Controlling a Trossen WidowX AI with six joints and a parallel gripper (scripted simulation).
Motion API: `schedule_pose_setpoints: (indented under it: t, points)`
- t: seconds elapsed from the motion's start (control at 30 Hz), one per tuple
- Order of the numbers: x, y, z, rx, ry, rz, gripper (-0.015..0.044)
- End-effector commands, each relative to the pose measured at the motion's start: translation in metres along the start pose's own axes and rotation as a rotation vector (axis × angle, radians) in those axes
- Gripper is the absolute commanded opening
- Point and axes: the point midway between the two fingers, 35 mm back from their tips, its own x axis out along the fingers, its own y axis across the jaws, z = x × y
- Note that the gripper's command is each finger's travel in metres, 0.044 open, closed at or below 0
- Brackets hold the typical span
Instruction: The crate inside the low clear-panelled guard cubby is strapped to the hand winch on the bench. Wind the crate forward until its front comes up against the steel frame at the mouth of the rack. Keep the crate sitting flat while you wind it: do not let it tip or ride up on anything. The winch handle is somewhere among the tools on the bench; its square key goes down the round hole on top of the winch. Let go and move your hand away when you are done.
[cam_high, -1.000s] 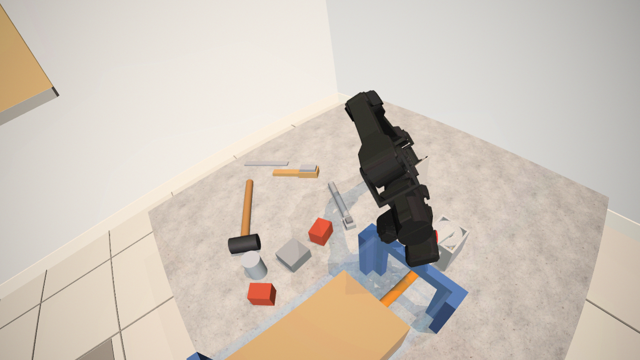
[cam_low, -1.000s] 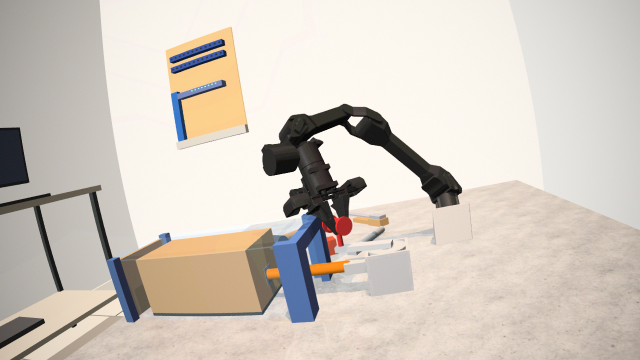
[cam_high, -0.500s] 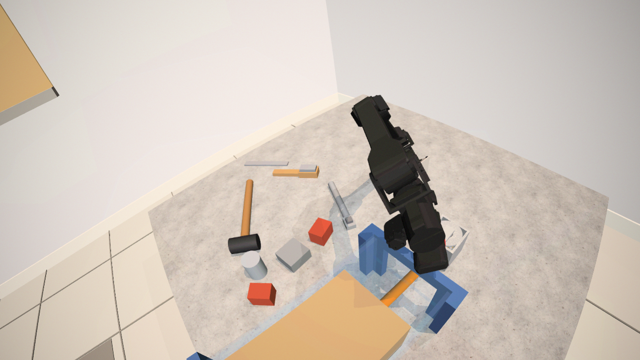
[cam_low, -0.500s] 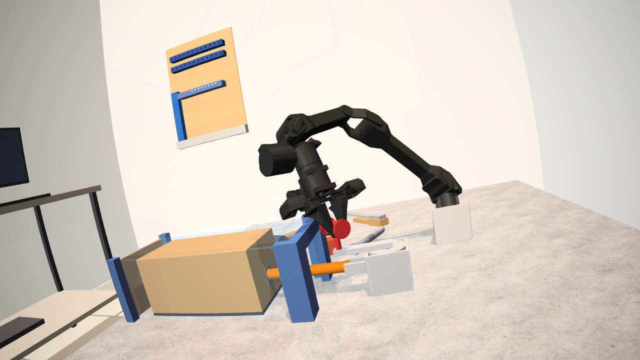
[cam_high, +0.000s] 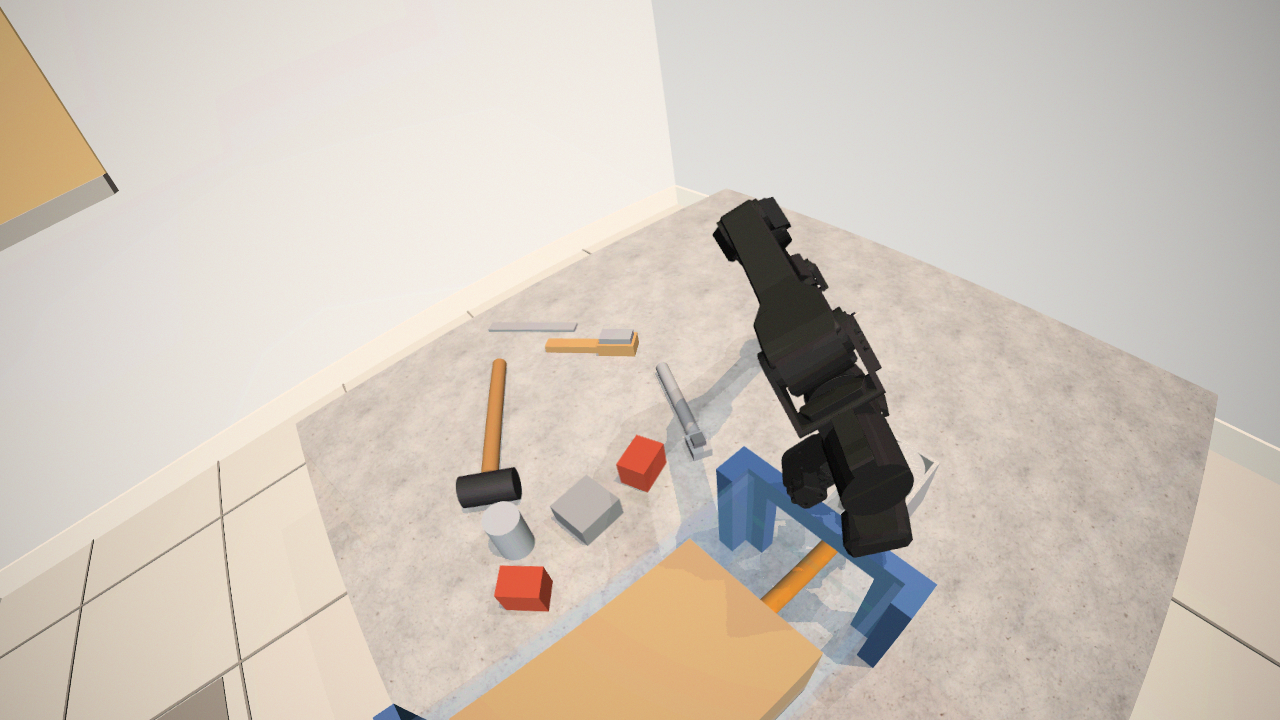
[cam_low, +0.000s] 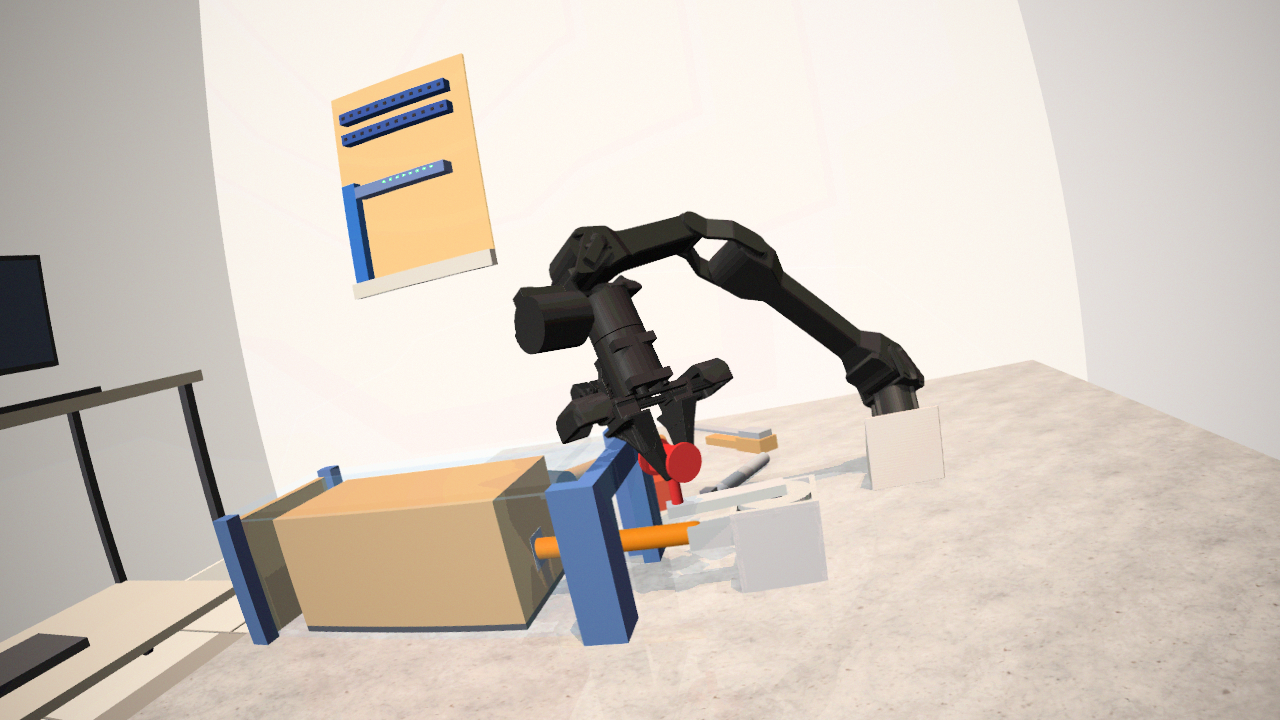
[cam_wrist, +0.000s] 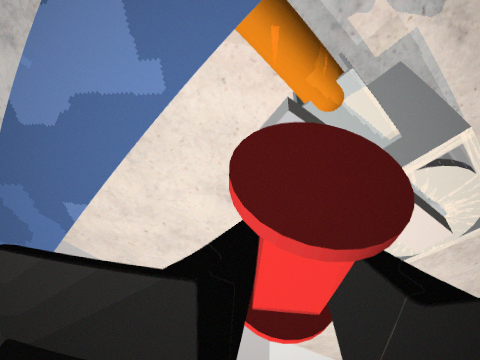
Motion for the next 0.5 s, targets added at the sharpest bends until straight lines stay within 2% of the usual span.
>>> schedule_pose_setpoints:
  t: [0.0, 0.47]
  points:
    - [0.009, 0.009, -0.018, -0.01, 0.019, 0.019, 0.0]
    - [0.017, 0.013, -0.038, -0.011, 0.02, 0.02, 0.0]
